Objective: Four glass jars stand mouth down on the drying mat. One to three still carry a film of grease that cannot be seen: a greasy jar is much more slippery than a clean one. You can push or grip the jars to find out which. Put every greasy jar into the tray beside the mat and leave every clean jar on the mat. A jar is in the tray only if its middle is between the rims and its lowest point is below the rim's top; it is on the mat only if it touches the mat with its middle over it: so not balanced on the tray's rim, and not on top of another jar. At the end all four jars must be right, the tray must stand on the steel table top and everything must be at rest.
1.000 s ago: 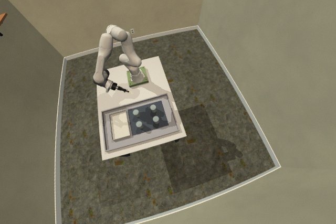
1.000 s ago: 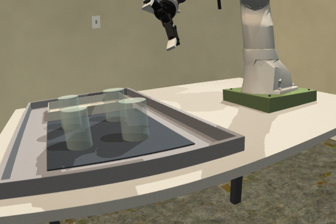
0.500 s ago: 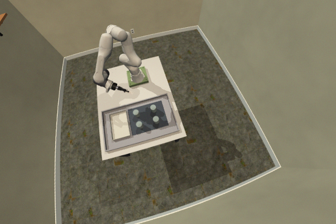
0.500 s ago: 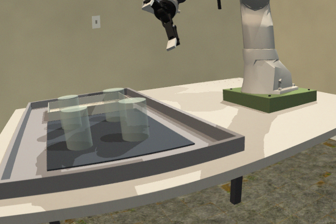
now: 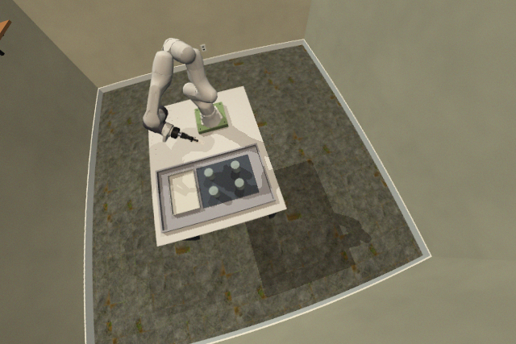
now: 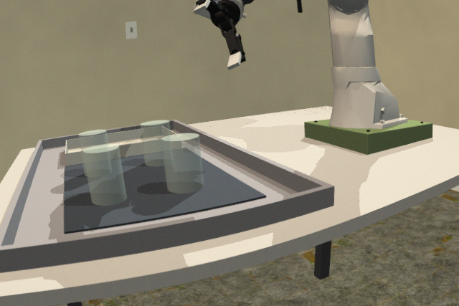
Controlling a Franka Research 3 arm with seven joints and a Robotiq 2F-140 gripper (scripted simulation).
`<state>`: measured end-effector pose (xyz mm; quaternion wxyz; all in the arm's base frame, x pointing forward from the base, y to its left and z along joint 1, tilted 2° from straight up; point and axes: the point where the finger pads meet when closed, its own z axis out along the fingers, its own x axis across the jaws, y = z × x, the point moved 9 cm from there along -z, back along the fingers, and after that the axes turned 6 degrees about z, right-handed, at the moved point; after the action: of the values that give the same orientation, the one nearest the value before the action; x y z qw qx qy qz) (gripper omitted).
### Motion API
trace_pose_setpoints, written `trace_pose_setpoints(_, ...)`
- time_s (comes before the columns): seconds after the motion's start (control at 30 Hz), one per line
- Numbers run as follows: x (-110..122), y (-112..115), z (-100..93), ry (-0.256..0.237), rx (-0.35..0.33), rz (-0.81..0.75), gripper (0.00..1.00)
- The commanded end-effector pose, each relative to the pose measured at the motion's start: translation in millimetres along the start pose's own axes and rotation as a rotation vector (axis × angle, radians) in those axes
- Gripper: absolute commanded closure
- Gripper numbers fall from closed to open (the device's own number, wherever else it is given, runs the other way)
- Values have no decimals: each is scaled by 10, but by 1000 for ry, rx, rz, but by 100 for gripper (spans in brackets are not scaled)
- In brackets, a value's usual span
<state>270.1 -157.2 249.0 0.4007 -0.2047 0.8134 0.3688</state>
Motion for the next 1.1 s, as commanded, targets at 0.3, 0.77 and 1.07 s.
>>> trace_pose_setpoints(0.3,-180,-87,0,114,-46,12,0)
trace_pose_setpoints(0.77,-605,-246,56,346,-98,28,0)
trace_pose_setpoints(1.07,-979,-337,151,515,-100,30,0)
